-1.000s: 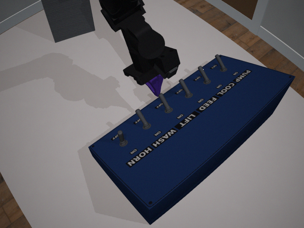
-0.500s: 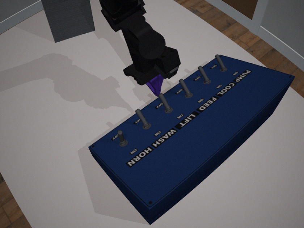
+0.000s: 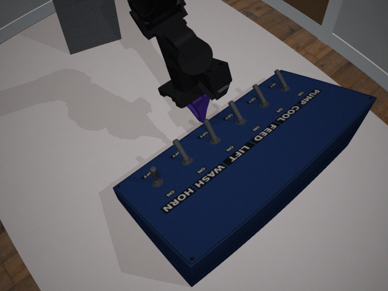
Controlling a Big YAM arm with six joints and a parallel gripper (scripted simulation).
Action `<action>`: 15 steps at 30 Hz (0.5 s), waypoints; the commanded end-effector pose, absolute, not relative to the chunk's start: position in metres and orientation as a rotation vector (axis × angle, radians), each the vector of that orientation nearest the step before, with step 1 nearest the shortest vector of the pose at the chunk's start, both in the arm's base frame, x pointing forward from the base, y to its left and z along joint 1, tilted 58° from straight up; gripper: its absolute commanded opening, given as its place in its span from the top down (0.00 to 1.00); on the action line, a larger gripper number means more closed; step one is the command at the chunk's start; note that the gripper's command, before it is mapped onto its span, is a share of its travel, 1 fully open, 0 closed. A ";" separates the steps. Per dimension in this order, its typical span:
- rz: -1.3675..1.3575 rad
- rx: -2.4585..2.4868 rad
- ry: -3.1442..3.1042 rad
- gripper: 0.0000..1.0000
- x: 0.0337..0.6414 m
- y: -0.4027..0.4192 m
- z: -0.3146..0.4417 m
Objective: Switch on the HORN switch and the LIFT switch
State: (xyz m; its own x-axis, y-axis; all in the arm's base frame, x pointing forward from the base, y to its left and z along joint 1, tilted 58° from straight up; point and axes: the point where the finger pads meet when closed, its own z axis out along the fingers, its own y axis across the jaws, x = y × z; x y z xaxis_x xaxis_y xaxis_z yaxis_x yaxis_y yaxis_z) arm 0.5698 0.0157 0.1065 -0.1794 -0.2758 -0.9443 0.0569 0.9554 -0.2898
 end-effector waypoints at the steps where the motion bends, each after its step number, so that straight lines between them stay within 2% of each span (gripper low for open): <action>1: -0.265 -0.161 1.617 1.00 0.581 0.034 0.157; 15: -0.278 -0.146 1.616 1.00 0.581 0.023 0.158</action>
